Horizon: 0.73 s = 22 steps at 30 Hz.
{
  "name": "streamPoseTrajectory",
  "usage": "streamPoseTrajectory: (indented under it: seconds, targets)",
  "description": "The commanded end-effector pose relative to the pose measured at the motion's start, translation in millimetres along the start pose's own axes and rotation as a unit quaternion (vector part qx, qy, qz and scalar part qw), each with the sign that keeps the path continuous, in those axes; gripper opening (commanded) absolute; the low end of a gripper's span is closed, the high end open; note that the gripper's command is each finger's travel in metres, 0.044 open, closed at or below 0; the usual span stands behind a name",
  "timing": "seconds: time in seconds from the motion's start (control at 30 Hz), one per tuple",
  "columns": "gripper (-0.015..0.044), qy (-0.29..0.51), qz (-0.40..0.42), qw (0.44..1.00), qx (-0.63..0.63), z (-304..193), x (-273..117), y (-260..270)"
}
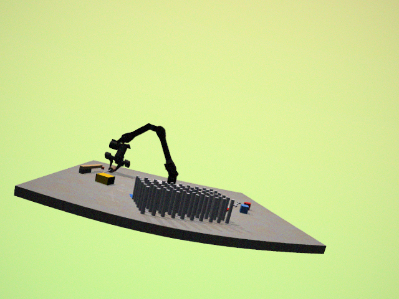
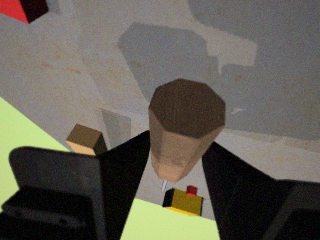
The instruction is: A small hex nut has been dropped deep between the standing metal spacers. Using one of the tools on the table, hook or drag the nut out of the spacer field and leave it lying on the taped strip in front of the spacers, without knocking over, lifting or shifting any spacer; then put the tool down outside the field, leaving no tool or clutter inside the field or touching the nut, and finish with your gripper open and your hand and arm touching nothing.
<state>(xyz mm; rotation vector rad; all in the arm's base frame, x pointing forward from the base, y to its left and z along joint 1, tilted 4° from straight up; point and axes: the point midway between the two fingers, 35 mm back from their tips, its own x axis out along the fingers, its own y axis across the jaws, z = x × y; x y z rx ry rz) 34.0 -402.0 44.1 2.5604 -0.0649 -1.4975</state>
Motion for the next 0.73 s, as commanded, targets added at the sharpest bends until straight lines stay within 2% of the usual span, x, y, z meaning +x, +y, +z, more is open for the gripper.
streamPoseTrajectory:
  seconds: [0.0,0.13,0.7]
  targets:
    - [0.0000,0.005,-0.002,1.000,-0.001,1.0,4.1,-3.4]
    - [0.0000,0.005,-0.002,1.000,-0.001,2.4,6.4,-4.7]
    - [0.0440,0.000,0.000,1.000,0.000,1.9,3.1,-1.6]
